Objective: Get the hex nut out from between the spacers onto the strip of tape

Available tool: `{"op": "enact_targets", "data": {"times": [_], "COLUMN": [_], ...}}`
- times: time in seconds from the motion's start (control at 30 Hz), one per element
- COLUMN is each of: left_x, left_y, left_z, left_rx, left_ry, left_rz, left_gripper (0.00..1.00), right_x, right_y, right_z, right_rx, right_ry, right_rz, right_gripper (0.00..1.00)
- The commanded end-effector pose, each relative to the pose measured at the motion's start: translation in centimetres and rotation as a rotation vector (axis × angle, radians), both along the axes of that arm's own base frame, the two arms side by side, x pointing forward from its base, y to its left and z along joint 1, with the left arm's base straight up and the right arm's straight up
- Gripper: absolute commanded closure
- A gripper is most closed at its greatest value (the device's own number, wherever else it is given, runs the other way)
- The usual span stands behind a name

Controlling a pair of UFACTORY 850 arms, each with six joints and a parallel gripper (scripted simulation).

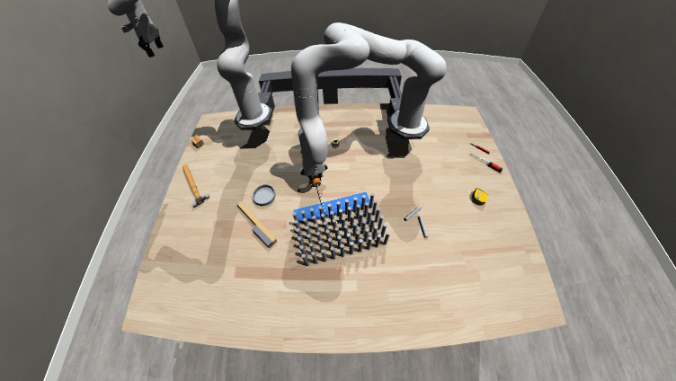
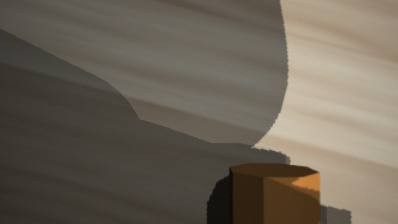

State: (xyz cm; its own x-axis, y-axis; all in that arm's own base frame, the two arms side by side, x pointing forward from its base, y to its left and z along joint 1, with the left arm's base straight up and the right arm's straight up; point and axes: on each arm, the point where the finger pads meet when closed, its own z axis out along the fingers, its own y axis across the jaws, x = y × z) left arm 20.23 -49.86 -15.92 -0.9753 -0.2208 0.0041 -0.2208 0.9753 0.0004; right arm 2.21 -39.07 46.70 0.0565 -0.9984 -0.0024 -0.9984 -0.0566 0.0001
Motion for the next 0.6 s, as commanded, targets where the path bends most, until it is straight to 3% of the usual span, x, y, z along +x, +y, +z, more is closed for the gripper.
{"op": "enact_targets", "data": {"times": [0.0, 0.57], "left_x": [-0.55, -1.15], "left_y": [-0.22, -0.36], "left_z": [0.06, 0.06], "left_rx": [-0.001, -0.001], "left_ry": [-0.001, -0.001], "left_rz": [0.0, 0.0], "left_gripper": [1.0, 1.0], "right_x": [0.0, 0.0], "right_y": [-0.05, -0.05], "right_z": [0.1, 0.1], "right_rx": [-0.002, -0.002], "right_ry": [0.0, 0.0], "right_rz": [0.0, 0.0], "right_gripper": [0.0, 0.0]}}
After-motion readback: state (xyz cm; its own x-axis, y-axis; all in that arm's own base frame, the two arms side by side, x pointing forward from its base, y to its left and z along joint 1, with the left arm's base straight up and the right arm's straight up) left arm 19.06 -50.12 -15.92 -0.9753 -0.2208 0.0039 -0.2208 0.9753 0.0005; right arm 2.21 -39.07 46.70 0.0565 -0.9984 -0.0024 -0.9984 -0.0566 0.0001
